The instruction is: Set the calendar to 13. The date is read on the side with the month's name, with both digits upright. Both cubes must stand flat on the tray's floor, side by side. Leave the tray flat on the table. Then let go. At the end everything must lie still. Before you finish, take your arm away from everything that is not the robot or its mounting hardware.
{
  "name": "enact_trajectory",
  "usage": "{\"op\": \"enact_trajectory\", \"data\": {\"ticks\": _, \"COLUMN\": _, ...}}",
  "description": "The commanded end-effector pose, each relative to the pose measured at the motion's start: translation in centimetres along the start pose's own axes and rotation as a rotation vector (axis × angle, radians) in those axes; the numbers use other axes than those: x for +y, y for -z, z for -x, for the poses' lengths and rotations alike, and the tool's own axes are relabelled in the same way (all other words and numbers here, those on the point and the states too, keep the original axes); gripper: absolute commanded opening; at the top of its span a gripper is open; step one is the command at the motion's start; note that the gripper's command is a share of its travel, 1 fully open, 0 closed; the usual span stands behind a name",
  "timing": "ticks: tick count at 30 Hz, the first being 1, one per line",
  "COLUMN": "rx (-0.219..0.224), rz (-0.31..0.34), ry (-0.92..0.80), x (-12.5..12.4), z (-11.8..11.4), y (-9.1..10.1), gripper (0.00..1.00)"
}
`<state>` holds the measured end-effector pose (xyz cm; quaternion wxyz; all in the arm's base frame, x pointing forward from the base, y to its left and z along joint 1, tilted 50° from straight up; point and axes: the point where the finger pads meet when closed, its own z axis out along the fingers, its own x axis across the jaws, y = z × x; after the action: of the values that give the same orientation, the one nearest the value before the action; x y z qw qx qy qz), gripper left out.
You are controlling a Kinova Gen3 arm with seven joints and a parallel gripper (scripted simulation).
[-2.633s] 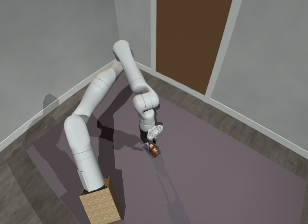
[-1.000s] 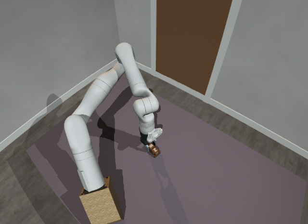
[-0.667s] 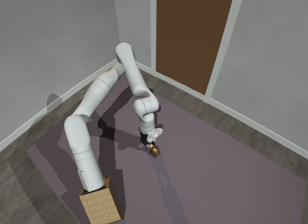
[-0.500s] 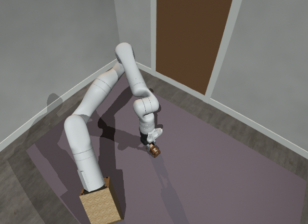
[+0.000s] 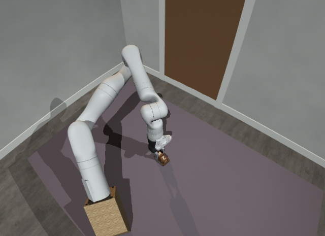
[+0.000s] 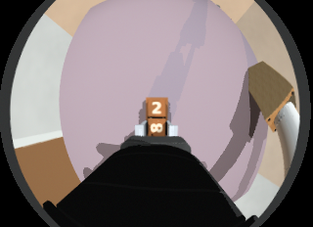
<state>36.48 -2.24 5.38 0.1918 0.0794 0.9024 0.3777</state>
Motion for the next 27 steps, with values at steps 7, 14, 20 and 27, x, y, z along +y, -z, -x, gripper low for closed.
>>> {"op": "enact_trajectory", "data": {"ticks": 7, "rx": -0.001, "rz": -0.001, "ry": 0.000, "x": 0.0, "z": 0.0, "y": 0.1, "gripper": 0.60}}
{"op": "enact_trajectory", "data": {"ticks": 14, "rx": -0.001, "rz": -0.001, "ry": 0.000, "x": 0.0, "z": 0.0, "y": 0.1, "gripper": 0.60}}
{"op": "enact_trajectory", "data": {"ticks": 20, "rx": -0.001, "rz": -0.001, "ry": 0.000, "x": 0.0, "z": 0.0, "y": 0.6, "gripper": 0.60}}
{"op": "enact_trajectory", "data": {"ticks": 27, "rx": -0.001, "rz": -0.001, "ry": 0.000, "x": 0.0, "z": 0.0, "y": 2.8, "gripper": 0.60}}
